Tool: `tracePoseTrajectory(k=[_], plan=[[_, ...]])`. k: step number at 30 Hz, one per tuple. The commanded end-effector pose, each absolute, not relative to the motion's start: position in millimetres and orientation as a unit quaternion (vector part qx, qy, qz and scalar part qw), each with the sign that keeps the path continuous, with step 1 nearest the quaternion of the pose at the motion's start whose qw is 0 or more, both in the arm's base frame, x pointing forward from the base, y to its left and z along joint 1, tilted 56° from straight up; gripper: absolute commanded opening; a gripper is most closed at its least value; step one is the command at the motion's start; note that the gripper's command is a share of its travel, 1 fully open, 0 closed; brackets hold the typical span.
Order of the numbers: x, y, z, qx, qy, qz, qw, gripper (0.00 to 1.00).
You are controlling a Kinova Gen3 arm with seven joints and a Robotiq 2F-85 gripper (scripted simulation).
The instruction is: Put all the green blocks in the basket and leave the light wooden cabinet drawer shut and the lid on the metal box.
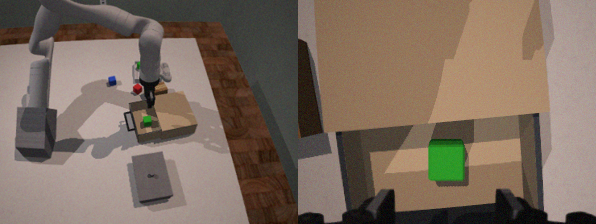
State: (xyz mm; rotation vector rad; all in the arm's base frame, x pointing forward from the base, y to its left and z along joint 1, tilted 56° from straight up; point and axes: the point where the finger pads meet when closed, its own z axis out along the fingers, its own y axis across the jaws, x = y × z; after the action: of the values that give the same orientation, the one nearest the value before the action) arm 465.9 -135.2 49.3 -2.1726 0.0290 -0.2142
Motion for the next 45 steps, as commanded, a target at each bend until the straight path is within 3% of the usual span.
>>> tracePoseTrajectory(k=[1, 45], plan=[[466.1, -135.5, 49.1, -0.883, 0.012, -0.088, 0.460, 0.66], [482.6, -56.6, -5.8, -0.883, 0.012, -0.088, 0.460, 0.66]])
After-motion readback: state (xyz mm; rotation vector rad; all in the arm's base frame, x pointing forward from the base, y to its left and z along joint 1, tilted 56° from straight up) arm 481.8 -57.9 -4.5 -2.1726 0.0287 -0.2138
